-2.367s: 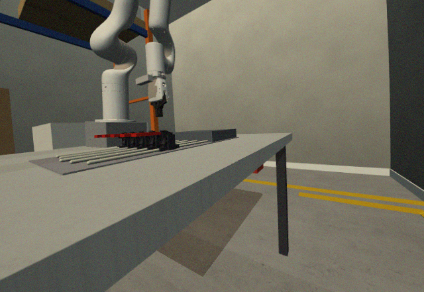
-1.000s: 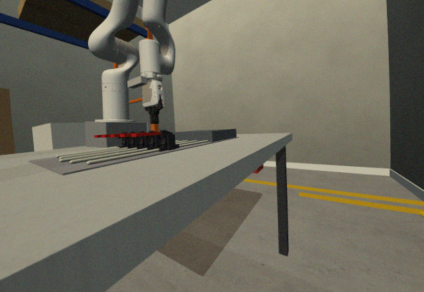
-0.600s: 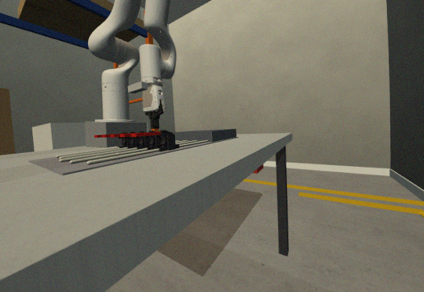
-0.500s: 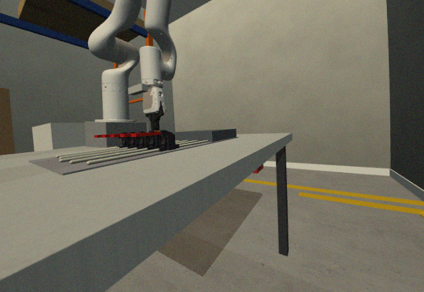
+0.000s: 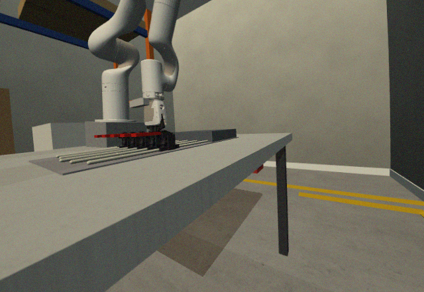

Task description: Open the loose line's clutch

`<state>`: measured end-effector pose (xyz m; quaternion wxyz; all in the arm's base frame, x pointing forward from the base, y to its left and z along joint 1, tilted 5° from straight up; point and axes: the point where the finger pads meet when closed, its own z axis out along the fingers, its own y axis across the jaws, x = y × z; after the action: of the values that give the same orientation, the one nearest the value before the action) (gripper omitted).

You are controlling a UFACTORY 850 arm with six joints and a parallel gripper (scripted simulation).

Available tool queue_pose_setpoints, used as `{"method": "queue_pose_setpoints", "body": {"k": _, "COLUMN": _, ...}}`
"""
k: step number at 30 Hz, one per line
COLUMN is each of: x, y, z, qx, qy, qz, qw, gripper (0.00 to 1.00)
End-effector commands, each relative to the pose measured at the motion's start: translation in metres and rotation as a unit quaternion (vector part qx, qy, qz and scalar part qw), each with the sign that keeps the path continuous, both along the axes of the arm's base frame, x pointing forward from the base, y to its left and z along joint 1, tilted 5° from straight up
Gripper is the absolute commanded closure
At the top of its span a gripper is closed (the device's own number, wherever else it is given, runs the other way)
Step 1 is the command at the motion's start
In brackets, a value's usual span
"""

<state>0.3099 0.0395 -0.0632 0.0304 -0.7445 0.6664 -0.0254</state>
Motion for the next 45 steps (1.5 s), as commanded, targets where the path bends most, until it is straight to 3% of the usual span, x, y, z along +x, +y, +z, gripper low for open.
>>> {"method": "queue_pose_setpoints", "body": {"k": 1, "x": 0.001, "y": 0.000, "z": -0.005, "qx": 0.000, "qy": 0.000, "qz": 0.000, "qw": 1.000, "gripper": 1.00}}
{"method": "queue_pose_setpoints", "body": {"k": 22, "x": 0.004, "y": 0.001, "z": -0.006, "qx": 0.000, "qy": 0.000, "qz": 0.000, "qw": 1.000, "gripper": 1.00}}
{"method": "queue_pose_setpoints", "body": {"k": 45, "x": 0.024, "y": 0.003, "z": -0.005, "qx": 0.000, "qy": 0.000, "qz": 0.000, "qw": 1.000, "gripper": 1.00}}
